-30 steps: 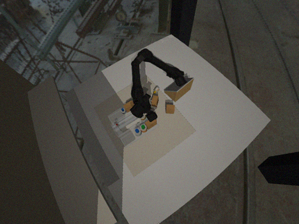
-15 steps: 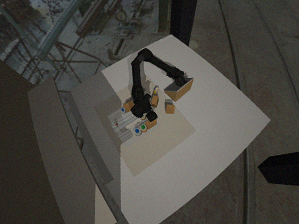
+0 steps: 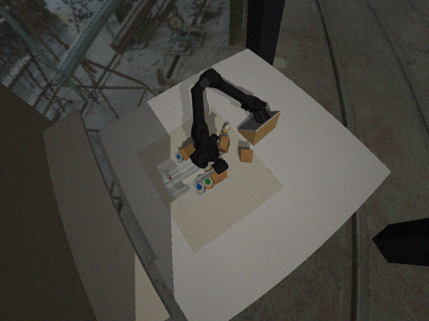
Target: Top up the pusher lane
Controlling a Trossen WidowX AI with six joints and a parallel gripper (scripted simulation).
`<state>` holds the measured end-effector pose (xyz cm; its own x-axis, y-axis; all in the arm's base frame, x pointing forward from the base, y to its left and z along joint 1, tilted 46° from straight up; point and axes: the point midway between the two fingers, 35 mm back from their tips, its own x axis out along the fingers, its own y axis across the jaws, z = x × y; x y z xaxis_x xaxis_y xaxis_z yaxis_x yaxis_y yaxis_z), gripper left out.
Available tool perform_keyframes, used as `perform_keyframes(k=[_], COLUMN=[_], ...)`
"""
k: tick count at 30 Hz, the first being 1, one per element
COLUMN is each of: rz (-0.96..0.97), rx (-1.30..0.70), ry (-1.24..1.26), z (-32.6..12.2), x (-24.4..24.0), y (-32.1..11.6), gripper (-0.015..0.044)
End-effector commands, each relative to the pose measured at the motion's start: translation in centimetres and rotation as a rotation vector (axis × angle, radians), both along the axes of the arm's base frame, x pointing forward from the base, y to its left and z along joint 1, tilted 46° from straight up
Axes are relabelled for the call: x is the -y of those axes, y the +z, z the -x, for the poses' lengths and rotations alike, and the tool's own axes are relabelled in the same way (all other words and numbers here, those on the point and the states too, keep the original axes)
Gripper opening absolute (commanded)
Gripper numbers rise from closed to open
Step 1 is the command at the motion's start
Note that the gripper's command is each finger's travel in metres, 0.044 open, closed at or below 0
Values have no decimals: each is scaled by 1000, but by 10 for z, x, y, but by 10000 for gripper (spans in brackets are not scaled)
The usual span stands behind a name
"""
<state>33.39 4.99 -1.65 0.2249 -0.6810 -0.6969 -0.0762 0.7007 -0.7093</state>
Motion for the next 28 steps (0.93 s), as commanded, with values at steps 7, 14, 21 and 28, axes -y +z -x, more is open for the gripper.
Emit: perform_keyframes(k=[7,14,21,28], rz=[-1,-1,-1,-2], rx=[3,3,2,1], ry=[-3,-3,-3,-3], z=[4,5,22,46], x=[-12,-14,-12,-8], y=[12,14,12,9], gripper=[298,298,298,298])
